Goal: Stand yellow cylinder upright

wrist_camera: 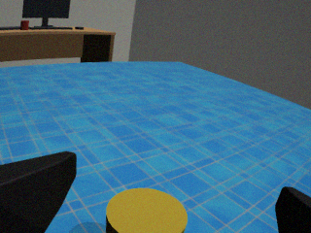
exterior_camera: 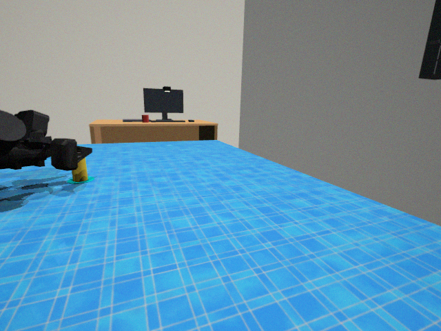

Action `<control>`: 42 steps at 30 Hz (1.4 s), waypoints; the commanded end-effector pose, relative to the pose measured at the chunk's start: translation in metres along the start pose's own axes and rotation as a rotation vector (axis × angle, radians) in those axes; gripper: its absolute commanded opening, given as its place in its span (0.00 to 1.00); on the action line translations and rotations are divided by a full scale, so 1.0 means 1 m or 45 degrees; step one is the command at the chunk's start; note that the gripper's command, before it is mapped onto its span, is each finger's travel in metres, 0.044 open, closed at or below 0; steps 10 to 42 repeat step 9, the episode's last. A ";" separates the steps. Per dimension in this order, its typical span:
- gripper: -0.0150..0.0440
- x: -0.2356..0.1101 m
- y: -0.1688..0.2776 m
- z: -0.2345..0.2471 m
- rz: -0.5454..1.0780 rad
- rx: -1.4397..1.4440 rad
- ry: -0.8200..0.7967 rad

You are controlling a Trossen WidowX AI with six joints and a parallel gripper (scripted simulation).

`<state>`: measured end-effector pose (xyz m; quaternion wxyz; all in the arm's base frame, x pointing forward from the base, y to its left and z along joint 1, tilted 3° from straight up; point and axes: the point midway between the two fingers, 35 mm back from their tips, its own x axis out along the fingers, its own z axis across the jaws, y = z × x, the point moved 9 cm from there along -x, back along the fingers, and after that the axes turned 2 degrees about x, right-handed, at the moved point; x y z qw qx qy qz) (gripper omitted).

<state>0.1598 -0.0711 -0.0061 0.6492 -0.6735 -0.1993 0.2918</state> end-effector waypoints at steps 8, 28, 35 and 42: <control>0.93 -0.003 -0.032 0.001 -0.002 0.008 -0.003; 0.93 -0.003 -0.035 0.002 -0.002 0.007 -0.003; 0.93 -0.003 -0.035 0.002 -0.002 0.007 -0.003; 0.93 -0.003 -0.035 0.002 -0.002 0.007 -0.003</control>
